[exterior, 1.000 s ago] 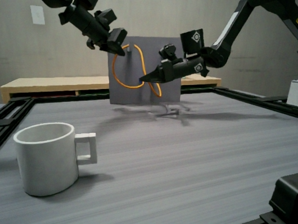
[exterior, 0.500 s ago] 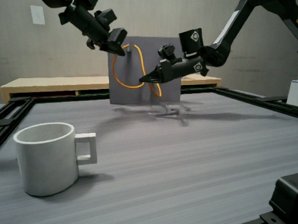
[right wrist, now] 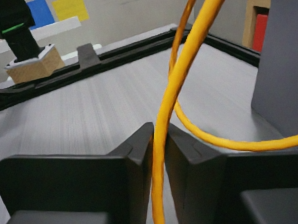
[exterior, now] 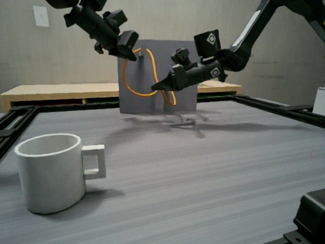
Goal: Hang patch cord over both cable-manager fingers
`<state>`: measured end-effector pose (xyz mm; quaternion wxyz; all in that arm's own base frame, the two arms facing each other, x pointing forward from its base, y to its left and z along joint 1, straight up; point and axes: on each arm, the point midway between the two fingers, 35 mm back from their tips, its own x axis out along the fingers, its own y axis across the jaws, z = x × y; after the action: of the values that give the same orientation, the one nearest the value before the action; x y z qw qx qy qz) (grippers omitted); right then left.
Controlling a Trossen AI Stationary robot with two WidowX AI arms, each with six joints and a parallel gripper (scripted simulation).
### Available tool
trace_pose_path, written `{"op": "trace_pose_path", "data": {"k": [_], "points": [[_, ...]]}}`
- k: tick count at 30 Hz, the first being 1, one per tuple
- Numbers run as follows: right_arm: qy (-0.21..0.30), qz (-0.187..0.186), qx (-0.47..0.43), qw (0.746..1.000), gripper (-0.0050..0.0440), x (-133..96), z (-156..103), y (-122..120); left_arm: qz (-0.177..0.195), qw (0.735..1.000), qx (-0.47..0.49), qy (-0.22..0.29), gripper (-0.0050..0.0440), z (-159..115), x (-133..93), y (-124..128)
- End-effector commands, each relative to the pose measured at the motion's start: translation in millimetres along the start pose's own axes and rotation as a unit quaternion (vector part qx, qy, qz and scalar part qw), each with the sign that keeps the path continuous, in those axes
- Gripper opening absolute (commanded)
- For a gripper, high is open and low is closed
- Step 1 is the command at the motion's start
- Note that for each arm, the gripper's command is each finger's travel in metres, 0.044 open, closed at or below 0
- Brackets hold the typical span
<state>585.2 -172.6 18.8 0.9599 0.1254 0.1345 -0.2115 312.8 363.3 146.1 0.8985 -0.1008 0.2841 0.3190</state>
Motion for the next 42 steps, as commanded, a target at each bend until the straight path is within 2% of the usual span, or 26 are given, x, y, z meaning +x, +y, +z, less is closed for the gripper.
{"op": "trace_pose_path", "data": {"k": [1, 42], "points": [[-0.028, 0.006, 0.008, 1.0, 0.0025, -3.1, 34.8, 10.1, 0.002, 1.0, 0.003, -0.016, 0.004, 12.0, -6.5, 0.6], [0.001, -0.021, 0.029, 0.999, 0.0025, 0.9, 33.3, 11.5, 0.002, 1.0, 0.003, -0.016, 0.004, 12.0, -6.5, 0.6]]}}
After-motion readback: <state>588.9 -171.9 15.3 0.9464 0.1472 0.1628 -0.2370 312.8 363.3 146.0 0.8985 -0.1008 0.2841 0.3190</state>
